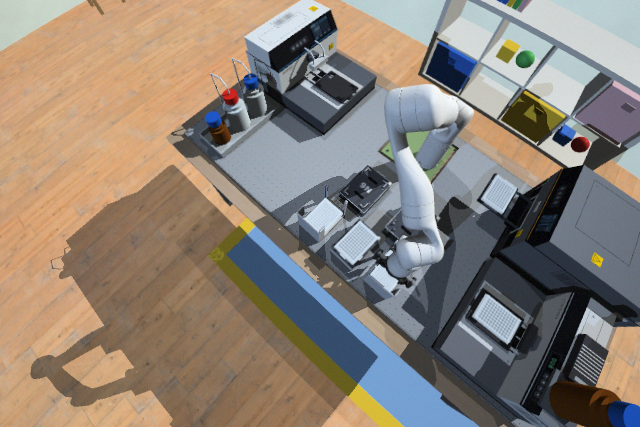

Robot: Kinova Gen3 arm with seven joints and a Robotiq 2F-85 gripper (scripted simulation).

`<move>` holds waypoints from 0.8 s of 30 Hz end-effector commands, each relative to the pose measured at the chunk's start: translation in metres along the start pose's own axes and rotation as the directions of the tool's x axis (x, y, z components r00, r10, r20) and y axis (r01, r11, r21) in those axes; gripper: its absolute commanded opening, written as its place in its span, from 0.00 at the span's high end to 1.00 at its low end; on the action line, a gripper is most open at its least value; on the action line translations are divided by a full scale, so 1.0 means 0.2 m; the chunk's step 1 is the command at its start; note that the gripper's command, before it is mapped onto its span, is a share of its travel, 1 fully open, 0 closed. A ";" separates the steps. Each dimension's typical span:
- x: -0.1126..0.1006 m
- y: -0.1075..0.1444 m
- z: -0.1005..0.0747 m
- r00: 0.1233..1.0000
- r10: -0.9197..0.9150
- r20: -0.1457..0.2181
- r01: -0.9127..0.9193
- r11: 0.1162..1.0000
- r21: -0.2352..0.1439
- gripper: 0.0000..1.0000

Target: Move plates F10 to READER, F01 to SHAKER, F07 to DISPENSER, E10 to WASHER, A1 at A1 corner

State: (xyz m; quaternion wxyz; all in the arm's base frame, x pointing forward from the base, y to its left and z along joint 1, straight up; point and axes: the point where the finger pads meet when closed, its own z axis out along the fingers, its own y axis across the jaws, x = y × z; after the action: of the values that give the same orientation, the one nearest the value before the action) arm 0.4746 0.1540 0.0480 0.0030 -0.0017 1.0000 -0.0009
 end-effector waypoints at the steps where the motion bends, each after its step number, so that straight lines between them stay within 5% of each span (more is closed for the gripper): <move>1: 0.00 0.00 -0.01 1.000 0.000 0.002 0.000 1.000 0.000 0.06; 24: 0.00 0.00 -0.05 1.000 0.000 0.002 0.000 1.000 0.000 0.06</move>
State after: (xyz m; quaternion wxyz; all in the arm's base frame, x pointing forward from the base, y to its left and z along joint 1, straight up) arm 0.4746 0.1540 0.0555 0.0031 -0.0017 1.0000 -0.0008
